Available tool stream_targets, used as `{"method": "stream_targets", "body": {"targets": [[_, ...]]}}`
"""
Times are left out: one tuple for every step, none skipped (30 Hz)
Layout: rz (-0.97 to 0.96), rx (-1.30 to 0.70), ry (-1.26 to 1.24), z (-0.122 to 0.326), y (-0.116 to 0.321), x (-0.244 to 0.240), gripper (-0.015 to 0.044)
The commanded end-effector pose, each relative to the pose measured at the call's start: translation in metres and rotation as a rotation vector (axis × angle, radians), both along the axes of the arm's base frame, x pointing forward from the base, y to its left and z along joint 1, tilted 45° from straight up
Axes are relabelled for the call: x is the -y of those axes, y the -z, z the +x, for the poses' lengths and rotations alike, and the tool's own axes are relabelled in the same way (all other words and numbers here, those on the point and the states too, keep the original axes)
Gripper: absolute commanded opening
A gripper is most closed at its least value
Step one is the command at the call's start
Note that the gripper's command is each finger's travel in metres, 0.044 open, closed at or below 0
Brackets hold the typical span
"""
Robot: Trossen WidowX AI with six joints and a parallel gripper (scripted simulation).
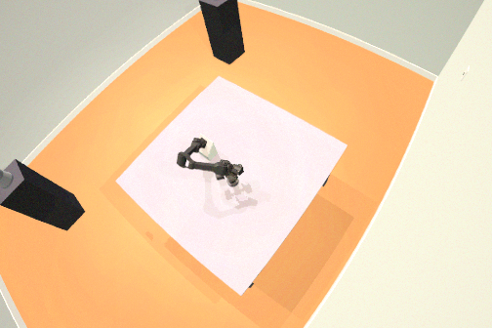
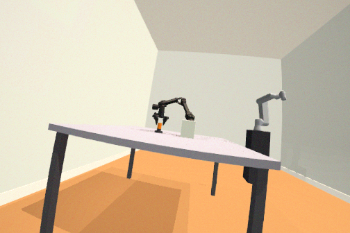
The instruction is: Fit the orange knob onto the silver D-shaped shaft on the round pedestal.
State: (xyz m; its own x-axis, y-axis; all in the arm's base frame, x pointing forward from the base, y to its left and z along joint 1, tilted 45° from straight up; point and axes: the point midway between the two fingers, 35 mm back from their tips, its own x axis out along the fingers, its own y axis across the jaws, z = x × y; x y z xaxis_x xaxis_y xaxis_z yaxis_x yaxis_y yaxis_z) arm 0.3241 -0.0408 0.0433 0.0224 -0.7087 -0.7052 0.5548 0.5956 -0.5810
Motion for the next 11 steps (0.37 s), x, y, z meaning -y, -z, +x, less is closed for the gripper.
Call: {"method": "stream_targets", "body": {"targets": [[0.005, 0.022, -0.011, -0.0012, -0.0463, -0.0472, 0.044], [0.005, 0.022, -0.011, -0.0019, -0.0488, -0.0493, 0.044], [0.005, 0.022, -0.011, -0.0019, -0.0488, -0.0493, 0.044], [0.005, 0.022, -0.011, -0.0019, -0.0488, -0.0493, 0.044], [0.005, 0.022, -0.011, -0.0004, -0.0477, -0.0505, 0.044], [0.005, 0.022, -0.011, 0.0004, -0.047, -0.0512, 0.044], [0.005, 0.022, -0.011, 0.0004, -0.047, -0.0512, 0.044], [0.005, 0.022, -0.011, 0.0004, -0.047, -0.0512, 0.044], [0.005, 0.022, -0.011, 0.0004, -0.047, -0.0512, 0.044], [0.005, 0.022, -0.011, 0.0004, -0.047, -0.0512, 0.044], [0.005, 0.022, -0.011, 0.0004, -0.047, -0.0512, 0.044]]}}
